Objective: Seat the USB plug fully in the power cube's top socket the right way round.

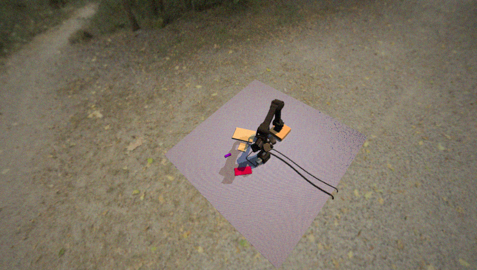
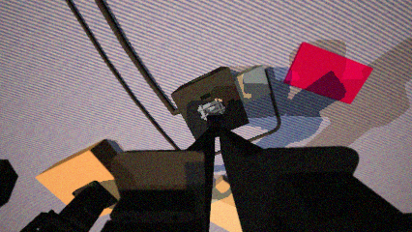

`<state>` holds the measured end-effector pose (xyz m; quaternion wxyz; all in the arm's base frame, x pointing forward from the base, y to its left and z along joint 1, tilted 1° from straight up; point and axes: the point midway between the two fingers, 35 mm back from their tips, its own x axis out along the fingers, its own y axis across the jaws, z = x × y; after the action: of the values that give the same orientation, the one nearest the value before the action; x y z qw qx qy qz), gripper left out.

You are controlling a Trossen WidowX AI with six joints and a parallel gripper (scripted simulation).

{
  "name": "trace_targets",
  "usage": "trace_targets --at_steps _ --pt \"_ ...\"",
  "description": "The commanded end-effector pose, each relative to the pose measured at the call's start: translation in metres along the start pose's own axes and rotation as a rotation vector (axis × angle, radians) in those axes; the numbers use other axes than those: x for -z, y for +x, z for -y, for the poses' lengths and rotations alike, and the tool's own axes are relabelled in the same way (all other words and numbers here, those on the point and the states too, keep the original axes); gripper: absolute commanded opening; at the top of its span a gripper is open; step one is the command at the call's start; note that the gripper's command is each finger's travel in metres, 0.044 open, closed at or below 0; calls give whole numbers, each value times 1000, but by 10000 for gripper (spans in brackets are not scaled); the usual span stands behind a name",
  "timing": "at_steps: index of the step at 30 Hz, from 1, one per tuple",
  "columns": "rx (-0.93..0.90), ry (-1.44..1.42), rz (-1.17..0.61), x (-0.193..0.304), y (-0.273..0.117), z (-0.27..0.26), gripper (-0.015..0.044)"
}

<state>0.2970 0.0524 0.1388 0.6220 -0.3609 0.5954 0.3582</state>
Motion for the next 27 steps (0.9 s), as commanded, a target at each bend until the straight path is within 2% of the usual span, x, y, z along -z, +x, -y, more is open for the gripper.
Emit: trace_targets --at_steps 1,27 --pt "0 122 -1 0 0 0 0" --pt "0 803 -1 0 0 0 0"
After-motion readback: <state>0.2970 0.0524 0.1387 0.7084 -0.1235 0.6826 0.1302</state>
